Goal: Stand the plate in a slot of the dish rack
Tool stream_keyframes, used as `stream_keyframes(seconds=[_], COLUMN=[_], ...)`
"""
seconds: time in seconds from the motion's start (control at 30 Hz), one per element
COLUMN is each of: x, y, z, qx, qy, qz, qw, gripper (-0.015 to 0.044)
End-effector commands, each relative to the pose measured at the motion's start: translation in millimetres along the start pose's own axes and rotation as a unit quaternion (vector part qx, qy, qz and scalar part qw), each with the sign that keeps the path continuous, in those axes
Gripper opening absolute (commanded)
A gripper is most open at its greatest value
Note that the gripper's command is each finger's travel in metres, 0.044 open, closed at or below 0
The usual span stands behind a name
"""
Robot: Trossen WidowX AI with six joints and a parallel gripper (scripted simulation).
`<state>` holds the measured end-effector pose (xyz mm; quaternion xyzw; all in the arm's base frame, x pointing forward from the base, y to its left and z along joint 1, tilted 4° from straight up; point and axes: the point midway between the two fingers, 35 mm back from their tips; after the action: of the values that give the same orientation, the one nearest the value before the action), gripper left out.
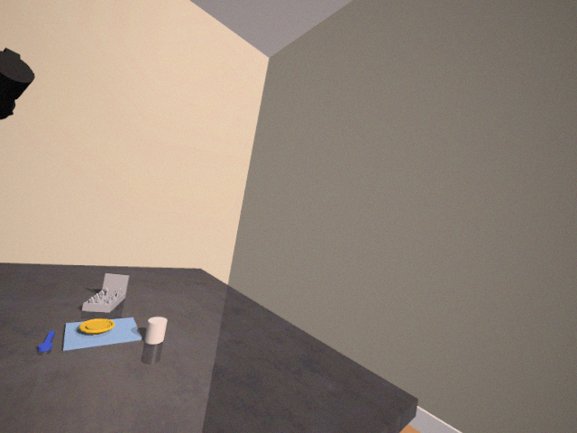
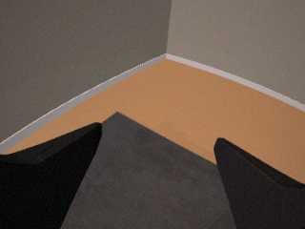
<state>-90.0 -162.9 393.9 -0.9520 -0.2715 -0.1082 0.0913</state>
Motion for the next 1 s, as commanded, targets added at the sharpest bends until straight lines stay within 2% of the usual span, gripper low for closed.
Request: stream_keyframes(seconds=[0.0,0.33,0.63,0.97], x=[0,3,17,29], y=[1,53,108,130], z=[0,25,59,82], qx=[0.001,0.094,0.214,0.288], qy=[0.000,0.042,0.077,0.096], qz=[-0.001,-0.073,-0.157,-0.205], qw=[1.000,0.992,0.961,0.930], gripper=[0.0400,0.0400,0.0400,0.0400])
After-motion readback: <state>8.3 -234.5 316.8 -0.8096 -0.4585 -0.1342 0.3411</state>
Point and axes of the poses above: the point midway between the two fingers, 35 mm back from their tips, its own x axis back along the fingers, its own y axis across the jaws, z = x × y, and after that the axes turned 15 degrees about x, right-handed
